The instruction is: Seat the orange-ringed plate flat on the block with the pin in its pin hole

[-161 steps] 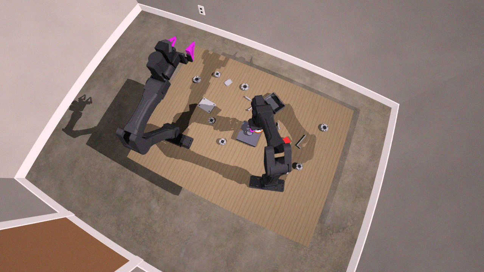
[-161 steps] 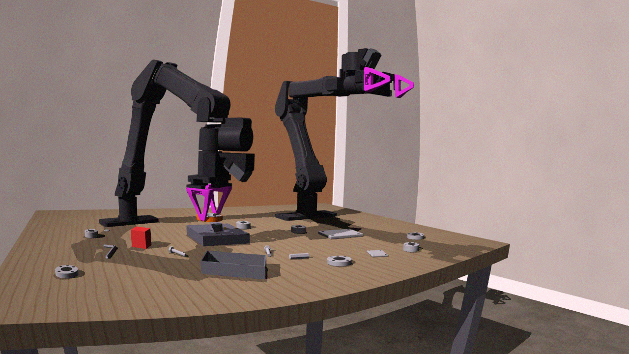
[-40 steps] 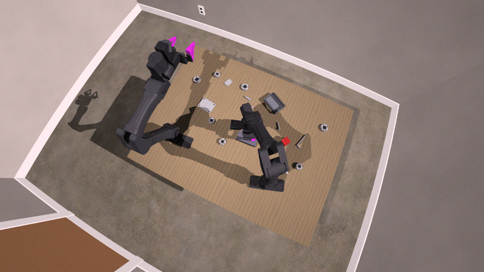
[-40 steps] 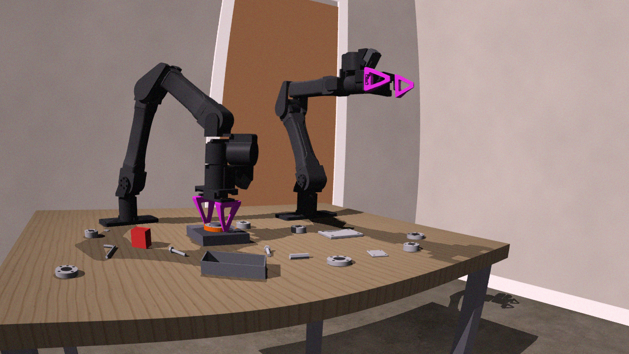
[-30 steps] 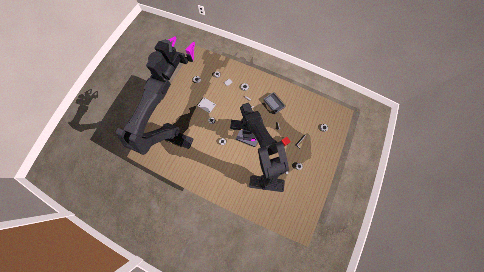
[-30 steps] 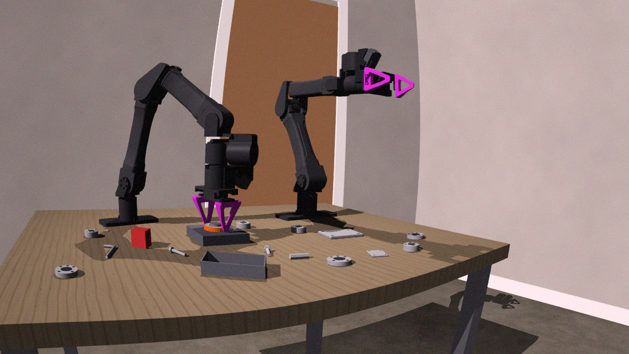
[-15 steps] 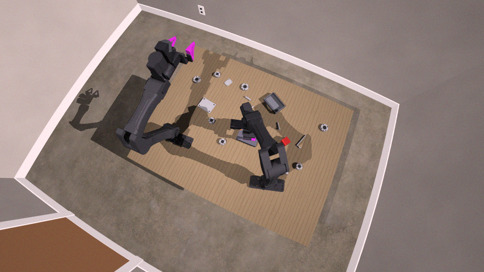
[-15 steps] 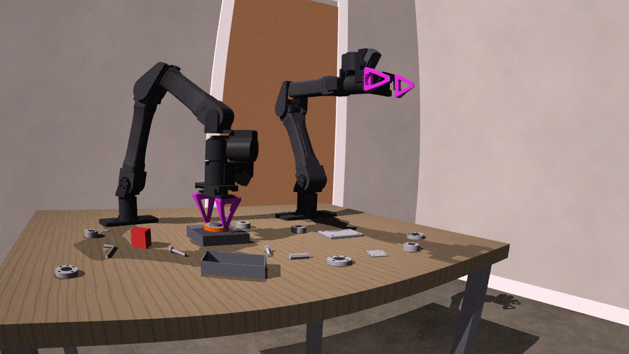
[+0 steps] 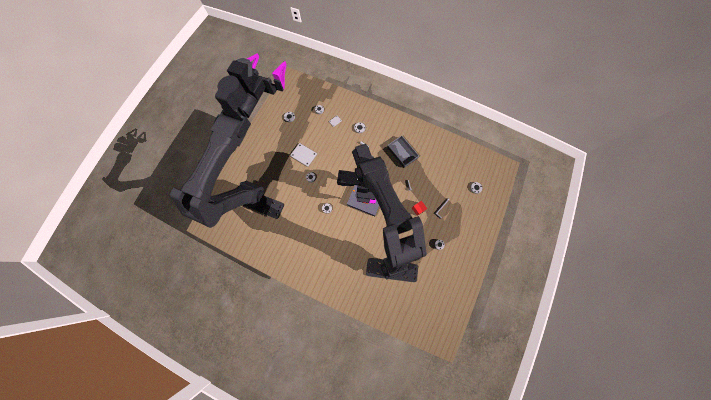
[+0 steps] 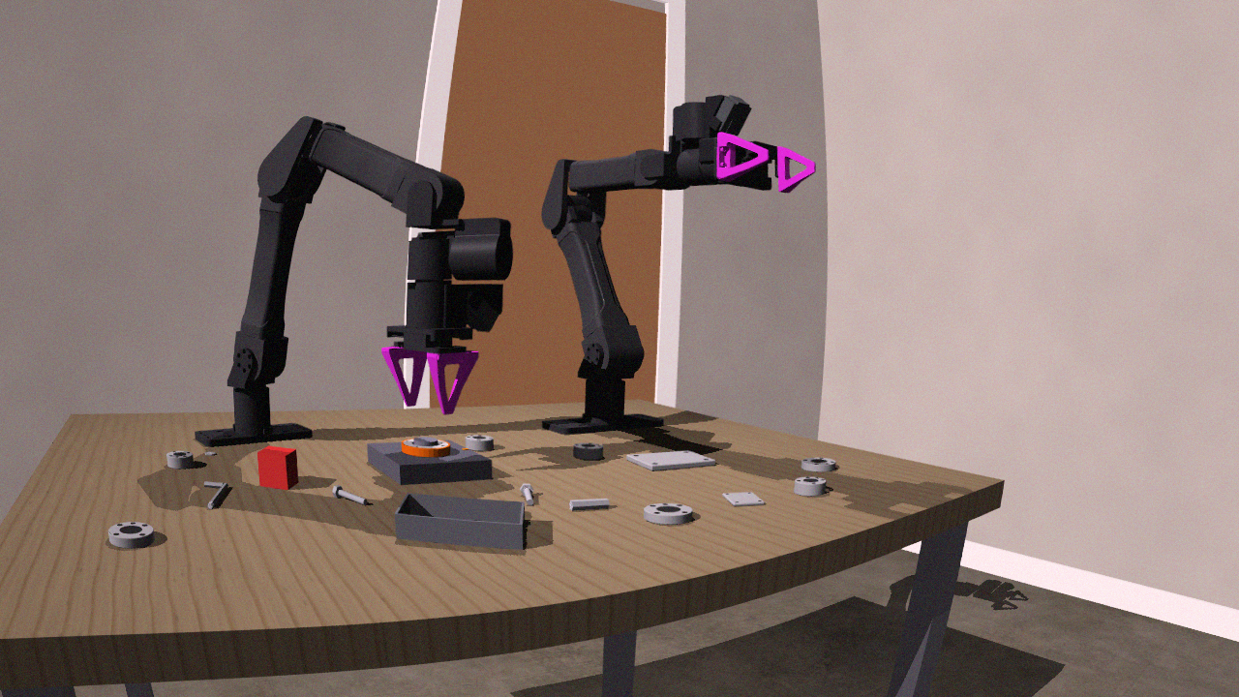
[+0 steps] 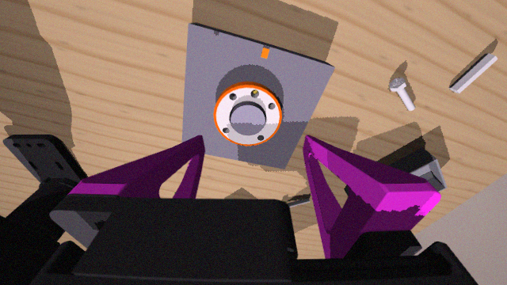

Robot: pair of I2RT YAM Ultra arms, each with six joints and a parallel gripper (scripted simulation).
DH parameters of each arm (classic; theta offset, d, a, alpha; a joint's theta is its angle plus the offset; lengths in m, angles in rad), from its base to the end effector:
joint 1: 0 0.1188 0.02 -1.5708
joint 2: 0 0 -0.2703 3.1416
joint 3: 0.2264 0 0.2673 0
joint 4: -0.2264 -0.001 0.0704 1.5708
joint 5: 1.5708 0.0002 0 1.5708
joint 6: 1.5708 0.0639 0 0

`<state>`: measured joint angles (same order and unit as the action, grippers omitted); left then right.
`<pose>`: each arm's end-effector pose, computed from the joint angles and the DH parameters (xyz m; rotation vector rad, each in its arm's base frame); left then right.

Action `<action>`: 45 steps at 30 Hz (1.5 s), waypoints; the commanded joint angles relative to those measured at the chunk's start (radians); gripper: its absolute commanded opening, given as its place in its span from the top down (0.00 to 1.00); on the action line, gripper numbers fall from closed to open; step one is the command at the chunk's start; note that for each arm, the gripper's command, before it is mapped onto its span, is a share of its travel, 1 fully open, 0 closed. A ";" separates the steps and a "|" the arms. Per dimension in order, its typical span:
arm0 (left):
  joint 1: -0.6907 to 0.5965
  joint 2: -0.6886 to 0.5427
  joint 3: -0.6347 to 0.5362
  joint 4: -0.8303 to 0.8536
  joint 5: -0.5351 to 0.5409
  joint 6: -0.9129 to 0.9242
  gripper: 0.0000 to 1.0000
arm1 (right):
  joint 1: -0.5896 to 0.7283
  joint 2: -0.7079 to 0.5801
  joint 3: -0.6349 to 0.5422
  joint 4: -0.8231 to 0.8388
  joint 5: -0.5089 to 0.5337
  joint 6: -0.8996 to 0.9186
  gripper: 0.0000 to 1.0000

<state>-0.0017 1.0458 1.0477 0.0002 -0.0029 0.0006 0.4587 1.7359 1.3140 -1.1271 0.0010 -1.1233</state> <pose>0.2792 0.0007 0.4133 -0.0005 1.5687 0.0014 0.2949 0.1467 0.1992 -2.2194 2.1947 -0.0126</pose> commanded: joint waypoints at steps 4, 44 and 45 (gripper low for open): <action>0.011 -0.002 0.035 -0.006 0.002 0.005 0.00 | 0.011 -0.045 0.066 -0.074 -0.007 0.007 0.22; -0.004 0.021 0.034 -0.006 0.008 -0.001 0.00 | -0.287 -0.337 0.065 0.500 -0.058 0.632 0.22; -0.004 0.021 0.034 -0.006 0.008 -0.001 0.00 | -0.307 -0.341 0.064 0.528 -0.061 0.655 0.22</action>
<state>-0.0006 1.0458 1.0477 0.0002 -0.0013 0.0006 0.1894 1.4544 1.3815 -0.7204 -0.0475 -0.5789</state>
